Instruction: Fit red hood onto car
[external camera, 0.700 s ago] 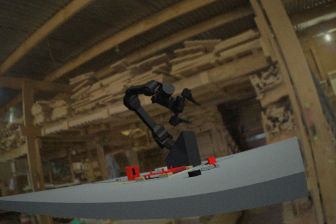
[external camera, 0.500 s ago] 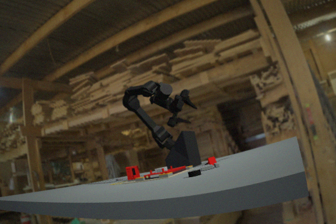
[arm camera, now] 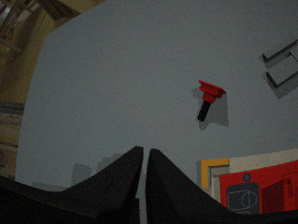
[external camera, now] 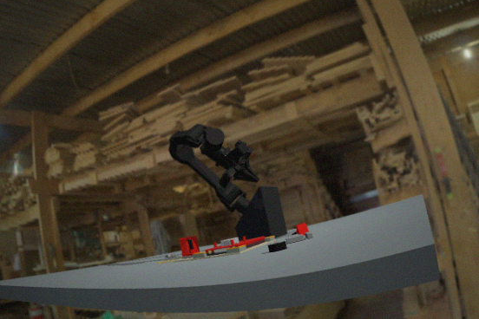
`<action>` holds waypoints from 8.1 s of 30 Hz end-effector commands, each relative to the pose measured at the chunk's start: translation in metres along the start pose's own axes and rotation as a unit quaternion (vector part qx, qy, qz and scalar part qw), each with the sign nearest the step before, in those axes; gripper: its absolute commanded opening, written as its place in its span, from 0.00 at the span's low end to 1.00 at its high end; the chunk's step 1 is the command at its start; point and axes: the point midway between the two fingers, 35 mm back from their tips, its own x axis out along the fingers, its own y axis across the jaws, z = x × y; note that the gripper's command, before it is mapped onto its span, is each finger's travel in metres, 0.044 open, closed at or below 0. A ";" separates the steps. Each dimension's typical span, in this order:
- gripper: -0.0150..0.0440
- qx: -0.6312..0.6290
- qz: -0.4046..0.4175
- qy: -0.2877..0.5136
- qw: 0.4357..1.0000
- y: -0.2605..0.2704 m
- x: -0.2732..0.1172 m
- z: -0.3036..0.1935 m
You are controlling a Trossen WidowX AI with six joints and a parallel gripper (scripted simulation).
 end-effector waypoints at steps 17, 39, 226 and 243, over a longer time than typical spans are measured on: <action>0.25 -0.612 -0.094 0.229 0.751 -0.098 -0.043 -0.124; 0.25 -0.803 0.066 0.370 0.464 -0.120 -0.072 -0.206; 0.25 -0.511 -0.067 0.379 0.769 -0.149 -0.046 -0.230; 0.25 -0.475 -0.084 0.374 0.792 -0.150 -0.047 -0.231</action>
